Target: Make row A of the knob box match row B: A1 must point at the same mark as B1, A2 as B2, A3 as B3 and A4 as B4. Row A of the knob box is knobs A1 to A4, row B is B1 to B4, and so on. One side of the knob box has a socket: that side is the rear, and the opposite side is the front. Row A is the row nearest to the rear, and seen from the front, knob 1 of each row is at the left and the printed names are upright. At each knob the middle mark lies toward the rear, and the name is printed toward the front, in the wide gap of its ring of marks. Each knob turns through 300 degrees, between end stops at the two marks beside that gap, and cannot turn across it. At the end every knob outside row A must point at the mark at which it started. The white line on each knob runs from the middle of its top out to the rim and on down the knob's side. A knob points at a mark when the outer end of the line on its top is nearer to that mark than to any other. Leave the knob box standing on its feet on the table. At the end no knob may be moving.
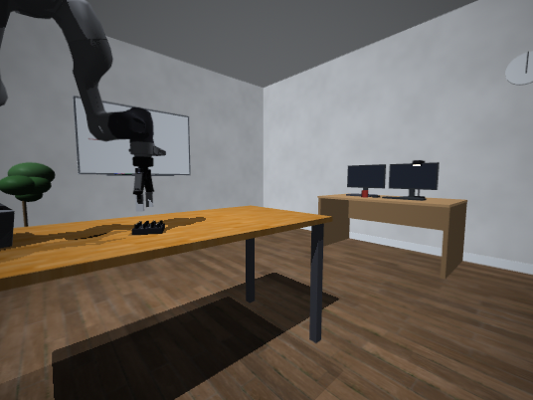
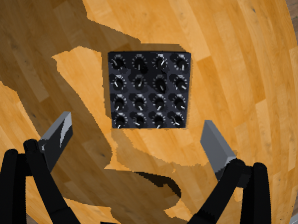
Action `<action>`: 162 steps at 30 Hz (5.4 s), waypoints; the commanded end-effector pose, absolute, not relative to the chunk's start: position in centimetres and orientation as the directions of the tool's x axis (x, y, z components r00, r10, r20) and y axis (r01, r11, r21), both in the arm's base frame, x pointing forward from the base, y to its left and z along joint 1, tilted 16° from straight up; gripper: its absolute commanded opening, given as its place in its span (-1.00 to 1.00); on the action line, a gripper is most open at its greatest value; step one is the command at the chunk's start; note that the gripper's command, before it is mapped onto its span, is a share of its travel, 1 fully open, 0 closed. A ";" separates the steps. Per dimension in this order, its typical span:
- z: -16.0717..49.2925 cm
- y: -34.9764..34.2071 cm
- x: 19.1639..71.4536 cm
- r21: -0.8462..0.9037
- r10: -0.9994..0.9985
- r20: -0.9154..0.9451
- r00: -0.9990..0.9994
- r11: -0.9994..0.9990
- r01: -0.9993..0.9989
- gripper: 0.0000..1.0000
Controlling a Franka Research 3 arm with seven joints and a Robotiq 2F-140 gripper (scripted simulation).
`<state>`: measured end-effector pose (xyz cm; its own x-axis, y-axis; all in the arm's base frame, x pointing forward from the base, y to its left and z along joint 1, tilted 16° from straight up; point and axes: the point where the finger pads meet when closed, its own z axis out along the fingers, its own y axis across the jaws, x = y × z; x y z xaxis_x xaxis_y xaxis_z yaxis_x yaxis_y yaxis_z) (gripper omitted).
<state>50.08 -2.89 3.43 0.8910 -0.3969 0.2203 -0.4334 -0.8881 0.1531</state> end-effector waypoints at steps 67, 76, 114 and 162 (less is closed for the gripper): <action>3.4 -2.8 50.1 0.151 -0.399 0.222 0.890 -0.888 -0.435 1.00; 3.4 -2.8 50.0 0.151 -0.399 0.222 0.890 -0.888 -0.435 1.00; 2.2 -1.0 45.3 0.151 -0.399 0.221 0.890 -0.888 -0.435 1.00; 2.2 -1.0 45.3 0.151 -0.399 0.221 0.890 -0.888 -0.435 1.00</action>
